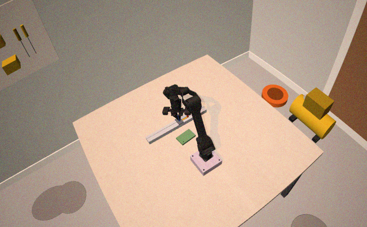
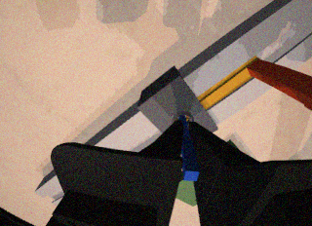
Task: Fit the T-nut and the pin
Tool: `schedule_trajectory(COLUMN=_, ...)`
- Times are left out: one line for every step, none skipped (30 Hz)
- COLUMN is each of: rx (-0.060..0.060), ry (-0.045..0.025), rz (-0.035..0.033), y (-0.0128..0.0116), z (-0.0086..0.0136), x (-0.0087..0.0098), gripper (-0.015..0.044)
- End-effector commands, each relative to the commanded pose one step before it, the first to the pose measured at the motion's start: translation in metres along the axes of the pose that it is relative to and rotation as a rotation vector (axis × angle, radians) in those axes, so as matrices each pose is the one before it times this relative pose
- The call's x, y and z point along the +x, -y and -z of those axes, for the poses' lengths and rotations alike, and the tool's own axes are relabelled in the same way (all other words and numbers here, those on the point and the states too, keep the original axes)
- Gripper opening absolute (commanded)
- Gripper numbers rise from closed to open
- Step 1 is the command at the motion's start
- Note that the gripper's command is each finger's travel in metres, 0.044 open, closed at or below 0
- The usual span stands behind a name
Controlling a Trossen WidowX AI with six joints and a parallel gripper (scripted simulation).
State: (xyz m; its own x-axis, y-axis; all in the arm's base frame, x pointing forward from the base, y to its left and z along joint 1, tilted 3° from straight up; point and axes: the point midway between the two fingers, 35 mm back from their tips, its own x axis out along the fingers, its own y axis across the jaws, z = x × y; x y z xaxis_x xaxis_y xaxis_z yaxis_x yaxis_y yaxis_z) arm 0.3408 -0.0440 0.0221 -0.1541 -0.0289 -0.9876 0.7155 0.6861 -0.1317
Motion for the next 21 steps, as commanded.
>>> schedule_trajectory(rx=0.0031, ry=-0.00043, rz=0.00299, y=-0.00026, z=-0.00061, x=0.00011, gripper=-0.015)
schedule_trajectory(rx=-0.0006, ry=0.00096, rz=-0.00143, y=0.00009, z=0.00016, x=-0.00005, gripper=-0.015)
schedule_trajectory(rx=-0.0006, ry=0.00094, rz=-0.00139, y=0.00009, z=0.00016, x=-0.00004, gripper=-0.015)
schedule_trajectory(rx=-0.0006, ry=0.00096, rz=-0.00143, y=0.00009, z=0.00016, x=-0.00005, gripper=-0.015)
schedule_trajectory(rx=-0.0006, ry=0.00086, rz=-0.00127, y=0.00008, z=0.00015, x=-0.00004, gripper=-0.015)
schedule_trajectory(rx=-0.0004, ry=0.00055, rz=-0.00081, y=0.00005, z=0.00009, x=-0.00003, gripper=-0.015)
schedule_trajectory(rx=-0.0001, ry=0.00019, rz=-0.00028, y=0.00002, z=0.00003, x=-0.00001, gripper=-0.015)
schedule_trajectory(rx=0.0, ry=0.0, rz=0.0, y=0.0, z=0.0, x=0.0, gripper=-0.015)
schedule_trajectory(rx=0.0, ry=0.0, rz=0.0, y=0.0, z=0.0, x=0.0, gripper=-0.015)
schedule_trajectory(rx=0.0, ry=0.0, rz=0.0, y=0.0, z=0.0, x=0.0, gripper=-0.015)
schedule_trajectory(rx=0.0001, ry=0.00114, rz=-0.00076, y=-0.00062, z=-0.00074, x=-0.00117, gripper=-0.0124)
schedule_trajectory(rx=0.0, ry=0.0, rz=0.0, y=0.0, z=0.0, x=0.0, gripper=-0.0097)
schedule_trajectory(rx=0.0, ry=0.0, rz=0.0, y=0.0, z=0.0, x=0.0, gripper=-0.0071)
schedule_trajectory(rx=0.0, ry=0.0, rz=0.0, y=0.0, z=0.0, x=0.0, gripper=-0.0045)
schedule_trajectory(rx=0.0, ry=0.0, rz=0.0, y=0.0, z=0.0, x=0.0, gripper=-0.0019)
schedule_trajectory(rx=0.0, ry=0.0, rz=0.0, y=0.0, z=0.0, x=0.0, gripper=0.0008)
schedule_trajectory(rx=0.0, ry=0.0, rz=0.0, y=0.0, z=0.0, x=0.0, gripper=0.0034)
schedule_trajectory(rx=0.0, ry=0.0, rz=0.0, y=0.0, z=0.0, x=0.0, gripper=0.006)
schedule_trajectory(rx=0.0, ry=0.0, rz=0.0, y=0.0, z=0.0, x=0.0, gripper=0.0086)
schedule_trajectory(rx=0.0, ry=0.0, rz=0.0, y=0.0, z=0.0, x=0.0, gripper=0.0112)
schedule_trajectory(rx=0.0, ry=0.0, rz=0.0, y=0.0, z=0.0, x=0.0, gripper=0.0139)
